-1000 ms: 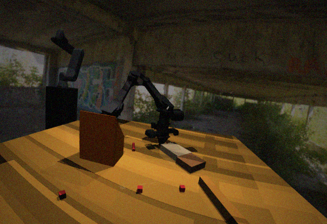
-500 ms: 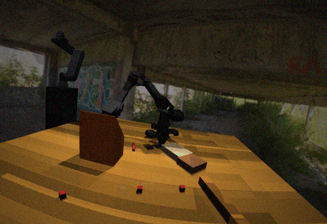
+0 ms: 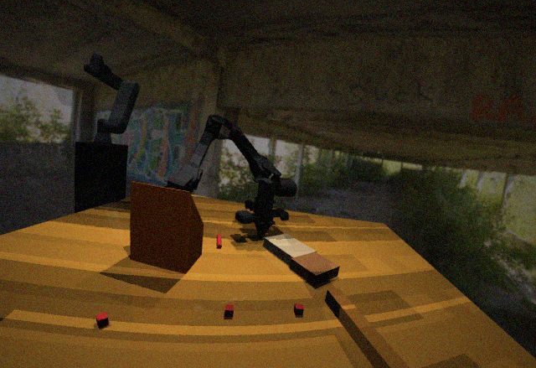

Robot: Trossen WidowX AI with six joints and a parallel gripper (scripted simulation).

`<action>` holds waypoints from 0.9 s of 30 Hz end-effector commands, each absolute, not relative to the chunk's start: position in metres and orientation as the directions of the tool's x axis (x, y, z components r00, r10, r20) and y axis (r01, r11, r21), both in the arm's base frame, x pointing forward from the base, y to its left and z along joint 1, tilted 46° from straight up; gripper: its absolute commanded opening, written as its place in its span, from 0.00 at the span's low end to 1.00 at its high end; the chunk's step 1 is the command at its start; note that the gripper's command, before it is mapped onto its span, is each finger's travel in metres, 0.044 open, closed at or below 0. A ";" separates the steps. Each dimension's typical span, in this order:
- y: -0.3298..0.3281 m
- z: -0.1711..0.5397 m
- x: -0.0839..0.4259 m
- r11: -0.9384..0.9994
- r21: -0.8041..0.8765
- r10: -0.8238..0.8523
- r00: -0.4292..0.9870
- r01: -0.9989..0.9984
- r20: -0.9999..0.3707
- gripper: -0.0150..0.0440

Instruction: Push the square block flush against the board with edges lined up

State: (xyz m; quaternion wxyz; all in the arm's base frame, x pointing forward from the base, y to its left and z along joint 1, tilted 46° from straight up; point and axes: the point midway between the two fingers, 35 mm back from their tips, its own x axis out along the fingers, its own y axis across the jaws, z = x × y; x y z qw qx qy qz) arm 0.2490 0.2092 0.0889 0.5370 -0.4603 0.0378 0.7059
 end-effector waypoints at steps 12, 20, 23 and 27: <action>0.181 0.127 0.242 -0.416 -0.440 0.724 0.003 -0.795 -0.690 0.25; 0.177 0.131 0.245 -0.397 -0.429 0.722 0.013 -0.812 -0.691 0.25; 0.176 0.132 0.256 -0.343 -0.375 0.719 0.017 -0.861 -0.695 0.25; 0.175 0.133 0.271 -0.261 -0.295 0.713 0.022 -0.919 -0.700 0.25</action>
